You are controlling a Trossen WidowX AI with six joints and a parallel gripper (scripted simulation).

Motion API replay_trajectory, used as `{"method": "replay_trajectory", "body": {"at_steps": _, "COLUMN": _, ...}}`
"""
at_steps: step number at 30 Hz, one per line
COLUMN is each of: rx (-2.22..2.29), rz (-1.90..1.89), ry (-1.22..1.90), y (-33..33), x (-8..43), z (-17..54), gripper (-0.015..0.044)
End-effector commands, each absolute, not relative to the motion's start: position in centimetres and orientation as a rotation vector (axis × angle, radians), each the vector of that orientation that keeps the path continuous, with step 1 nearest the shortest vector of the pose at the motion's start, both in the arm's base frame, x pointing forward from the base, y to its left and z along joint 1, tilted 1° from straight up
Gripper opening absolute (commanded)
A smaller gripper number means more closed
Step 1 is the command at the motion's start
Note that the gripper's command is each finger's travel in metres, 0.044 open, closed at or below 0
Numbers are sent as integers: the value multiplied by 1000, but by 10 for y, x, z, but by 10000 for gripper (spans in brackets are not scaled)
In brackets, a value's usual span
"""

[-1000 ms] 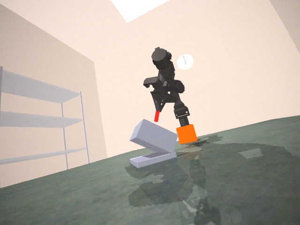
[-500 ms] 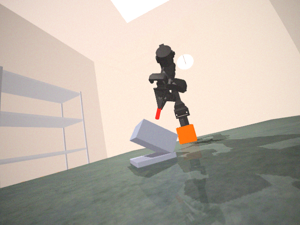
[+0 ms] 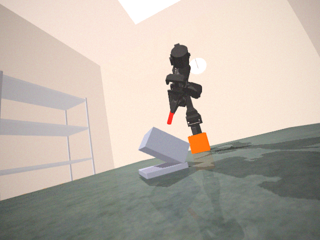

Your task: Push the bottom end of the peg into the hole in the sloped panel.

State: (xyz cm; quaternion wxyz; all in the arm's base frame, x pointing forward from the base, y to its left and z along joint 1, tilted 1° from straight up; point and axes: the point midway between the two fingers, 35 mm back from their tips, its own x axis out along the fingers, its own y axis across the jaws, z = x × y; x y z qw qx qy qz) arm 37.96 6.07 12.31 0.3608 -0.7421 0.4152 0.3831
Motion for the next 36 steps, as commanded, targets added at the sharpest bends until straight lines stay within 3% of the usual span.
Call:
{"method": "replay_trajectory", "body": {"at_steps": 1, "rx": -1964, "rz": 1000, "ry": 1047, "y": 64, "x": 383, "z": 127, "gripper": 0}}
{"method": "replay_trajectory", "body": {"at_steps": 36, "rx": -2289, "rz": 1141, "ry": 906, "y": 79, "x": 401, "z": 117, "gripper": 0}}
